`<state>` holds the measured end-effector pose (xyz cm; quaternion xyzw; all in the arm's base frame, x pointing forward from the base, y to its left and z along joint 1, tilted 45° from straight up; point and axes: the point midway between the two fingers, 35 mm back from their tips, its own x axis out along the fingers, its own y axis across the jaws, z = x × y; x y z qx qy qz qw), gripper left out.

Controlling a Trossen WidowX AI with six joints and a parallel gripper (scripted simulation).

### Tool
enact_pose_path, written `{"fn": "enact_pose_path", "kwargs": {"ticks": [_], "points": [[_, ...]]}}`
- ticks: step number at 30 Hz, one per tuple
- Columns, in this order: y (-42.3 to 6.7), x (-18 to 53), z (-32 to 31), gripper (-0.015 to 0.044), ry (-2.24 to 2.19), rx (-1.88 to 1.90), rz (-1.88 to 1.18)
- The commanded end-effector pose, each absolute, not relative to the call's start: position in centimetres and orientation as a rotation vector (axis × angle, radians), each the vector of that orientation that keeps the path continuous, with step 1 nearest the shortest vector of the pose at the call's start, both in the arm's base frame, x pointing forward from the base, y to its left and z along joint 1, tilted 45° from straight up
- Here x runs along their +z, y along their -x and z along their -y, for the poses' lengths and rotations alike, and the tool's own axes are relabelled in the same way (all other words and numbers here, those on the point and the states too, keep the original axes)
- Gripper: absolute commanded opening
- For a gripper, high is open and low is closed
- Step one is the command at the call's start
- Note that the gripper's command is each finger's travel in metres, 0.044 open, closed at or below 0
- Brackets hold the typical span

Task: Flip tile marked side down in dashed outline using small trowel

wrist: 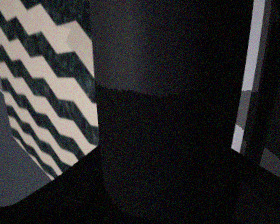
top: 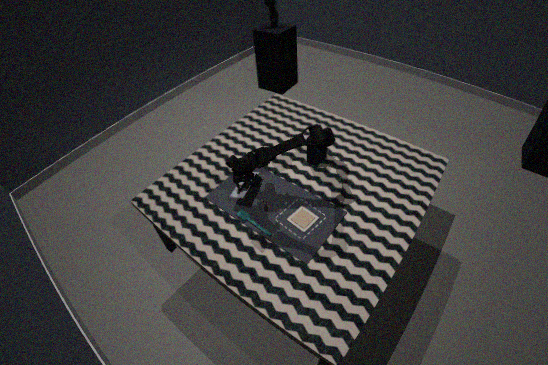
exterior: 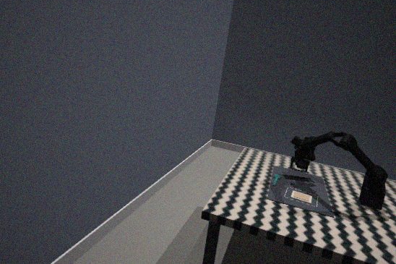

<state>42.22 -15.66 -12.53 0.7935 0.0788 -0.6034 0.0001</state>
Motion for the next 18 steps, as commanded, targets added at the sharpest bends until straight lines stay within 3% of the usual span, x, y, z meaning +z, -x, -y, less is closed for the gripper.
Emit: {"fn": "enact_pose_path", "kwargs": {"ticks": [1, 18], "points": [[-42.3, -13.3, 16.8, 0.0, -2.462, -2.004, -0.144], [-40.8, -16.8, 18.8, 0.0, -2.174, -2.463, 0.287]]}}
